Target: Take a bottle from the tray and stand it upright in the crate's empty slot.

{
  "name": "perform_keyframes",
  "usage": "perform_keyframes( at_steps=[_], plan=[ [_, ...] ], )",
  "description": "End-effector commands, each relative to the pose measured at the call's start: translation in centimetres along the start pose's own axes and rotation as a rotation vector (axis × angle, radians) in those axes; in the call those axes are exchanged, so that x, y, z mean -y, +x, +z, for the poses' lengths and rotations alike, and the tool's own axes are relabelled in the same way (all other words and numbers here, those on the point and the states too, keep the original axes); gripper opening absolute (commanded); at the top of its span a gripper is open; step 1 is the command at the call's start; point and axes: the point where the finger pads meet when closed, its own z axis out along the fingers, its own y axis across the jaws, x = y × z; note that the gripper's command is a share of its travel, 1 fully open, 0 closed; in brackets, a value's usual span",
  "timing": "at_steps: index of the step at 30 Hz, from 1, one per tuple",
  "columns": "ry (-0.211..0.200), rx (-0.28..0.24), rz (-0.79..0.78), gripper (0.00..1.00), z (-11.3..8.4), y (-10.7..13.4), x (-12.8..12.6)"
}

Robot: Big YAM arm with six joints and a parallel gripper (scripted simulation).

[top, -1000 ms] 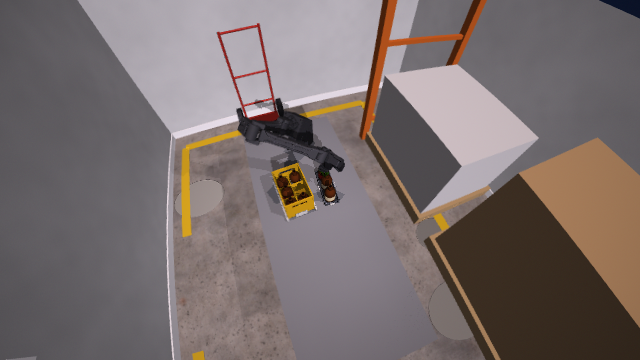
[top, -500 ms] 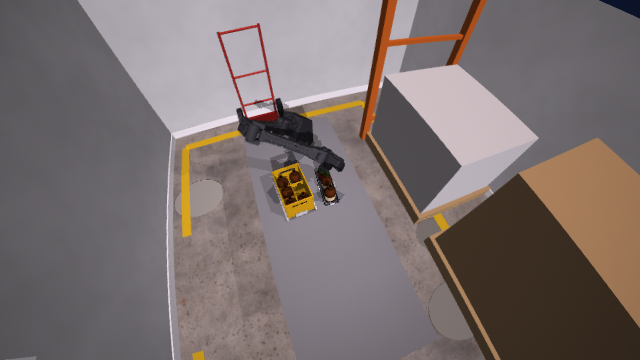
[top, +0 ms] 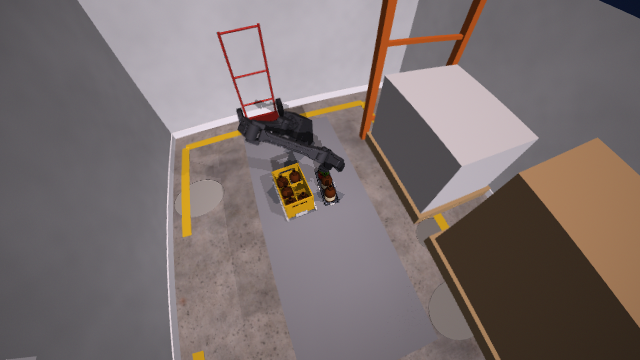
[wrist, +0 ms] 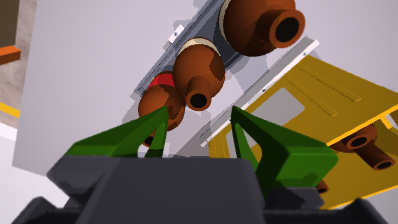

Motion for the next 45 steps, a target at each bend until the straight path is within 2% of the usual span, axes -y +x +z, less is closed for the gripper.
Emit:
perform_keyframes(
  at_steps=[1,45],
  plan=[
    [-0.003,0.002,-0.001,0.61,0.4,-0.17,-0.14],
    [-0.002,0.008,0.001,0.61,0.14,-0.3,-0.53]
  ],
)
